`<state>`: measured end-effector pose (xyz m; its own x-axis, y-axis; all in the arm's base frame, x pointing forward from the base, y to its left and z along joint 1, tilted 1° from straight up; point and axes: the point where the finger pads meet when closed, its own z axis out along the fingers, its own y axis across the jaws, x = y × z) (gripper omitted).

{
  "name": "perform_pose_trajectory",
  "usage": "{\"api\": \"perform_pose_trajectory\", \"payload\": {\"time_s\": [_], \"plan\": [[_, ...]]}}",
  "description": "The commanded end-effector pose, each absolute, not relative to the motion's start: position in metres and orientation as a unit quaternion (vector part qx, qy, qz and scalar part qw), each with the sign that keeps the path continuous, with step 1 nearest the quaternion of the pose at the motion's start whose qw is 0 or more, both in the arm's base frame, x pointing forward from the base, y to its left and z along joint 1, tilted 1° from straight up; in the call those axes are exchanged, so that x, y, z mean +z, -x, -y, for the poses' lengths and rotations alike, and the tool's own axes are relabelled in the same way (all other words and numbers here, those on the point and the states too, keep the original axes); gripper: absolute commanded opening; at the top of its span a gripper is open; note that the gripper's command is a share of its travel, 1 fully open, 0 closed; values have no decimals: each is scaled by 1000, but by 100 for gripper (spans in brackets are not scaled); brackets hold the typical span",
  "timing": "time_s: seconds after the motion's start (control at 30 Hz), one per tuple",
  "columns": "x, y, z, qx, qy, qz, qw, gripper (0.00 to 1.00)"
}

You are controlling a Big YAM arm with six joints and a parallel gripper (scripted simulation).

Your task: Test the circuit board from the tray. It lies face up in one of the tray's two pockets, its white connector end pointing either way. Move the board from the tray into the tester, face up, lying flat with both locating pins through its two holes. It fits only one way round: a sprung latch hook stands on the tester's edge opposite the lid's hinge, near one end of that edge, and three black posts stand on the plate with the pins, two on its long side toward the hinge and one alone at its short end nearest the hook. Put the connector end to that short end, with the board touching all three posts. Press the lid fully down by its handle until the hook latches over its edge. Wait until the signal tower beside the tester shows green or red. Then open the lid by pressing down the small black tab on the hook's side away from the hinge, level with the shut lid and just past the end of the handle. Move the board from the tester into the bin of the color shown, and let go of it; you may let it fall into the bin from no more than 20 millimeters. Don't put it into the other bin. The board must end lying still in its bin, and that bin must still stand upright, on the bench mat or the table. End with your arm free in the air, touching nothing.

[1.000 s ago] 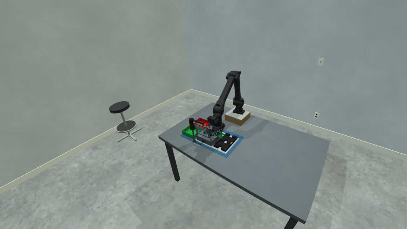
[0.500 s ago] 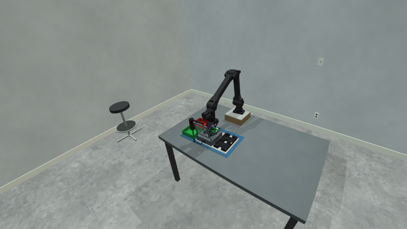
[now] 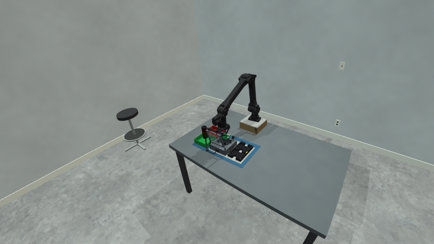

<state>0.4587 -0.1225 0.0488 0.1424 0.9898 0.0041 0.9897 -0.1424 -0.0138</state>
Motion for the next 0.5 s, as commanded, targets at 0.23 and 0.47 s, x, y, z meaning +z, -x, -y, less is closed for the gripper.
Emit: {"api": "perform_pose_trajectory", "payload": {"time_s": [0.23,0.47], "plan": [[66,-457,128,-4,750,661,-5,72],[66,-457,128,-4,750,661,-5,72]]}}
